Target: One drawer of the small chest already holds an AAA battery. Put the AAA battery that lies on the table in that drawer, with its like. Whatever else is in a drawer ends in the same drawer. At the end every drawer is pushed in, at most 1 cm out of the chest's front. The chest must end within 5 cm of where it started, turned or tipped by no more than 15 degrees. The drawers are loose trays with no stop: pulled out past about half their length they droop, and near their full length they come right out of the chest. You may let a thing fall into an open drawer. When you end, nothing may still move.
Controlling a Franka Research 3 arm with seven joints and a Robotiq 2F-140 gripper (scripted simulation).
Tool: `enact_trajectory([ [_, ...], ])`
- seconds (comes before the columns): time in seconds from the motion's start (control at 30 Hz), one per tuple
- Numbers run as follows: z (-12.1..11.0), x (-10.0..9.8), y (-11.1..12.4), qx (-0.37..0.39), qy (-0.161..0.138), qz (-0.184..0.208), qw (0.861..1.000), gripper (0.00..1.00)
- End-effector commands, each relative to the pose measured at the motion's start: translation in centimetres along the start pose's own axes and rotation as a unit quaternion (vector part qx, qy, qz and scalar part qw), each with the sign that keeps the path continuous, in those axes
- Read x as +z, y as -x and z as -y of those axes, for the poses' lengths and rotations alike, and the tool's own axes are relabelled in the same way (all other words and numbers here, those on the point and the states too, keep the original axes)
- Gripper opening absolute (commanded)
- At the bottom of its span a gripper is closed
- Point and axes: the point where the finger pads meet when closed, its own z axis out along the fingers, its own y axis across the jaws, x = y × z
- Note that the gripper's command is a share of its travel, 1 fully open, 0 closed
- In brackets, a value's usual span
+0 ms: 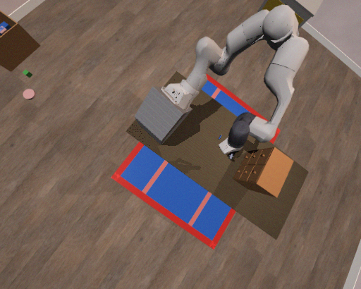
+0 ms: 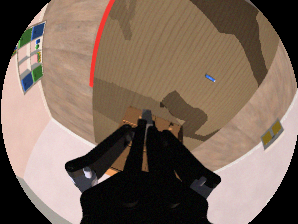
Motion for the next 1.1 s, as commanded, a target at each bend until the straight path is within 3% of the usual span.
enact_trajectory([
  [0.0,-0.3,-0.7,-0.8,0.102,0.032,-0.078,0.991,0.0],
  [0.47,-0.4,-3.5,-1.8,0.101,0.046,-0.205,0.973,0.0],
  [1.07,-0.4,-3.9,-2.0,0.1,0.047,-0.223,0.969,0.0],
])
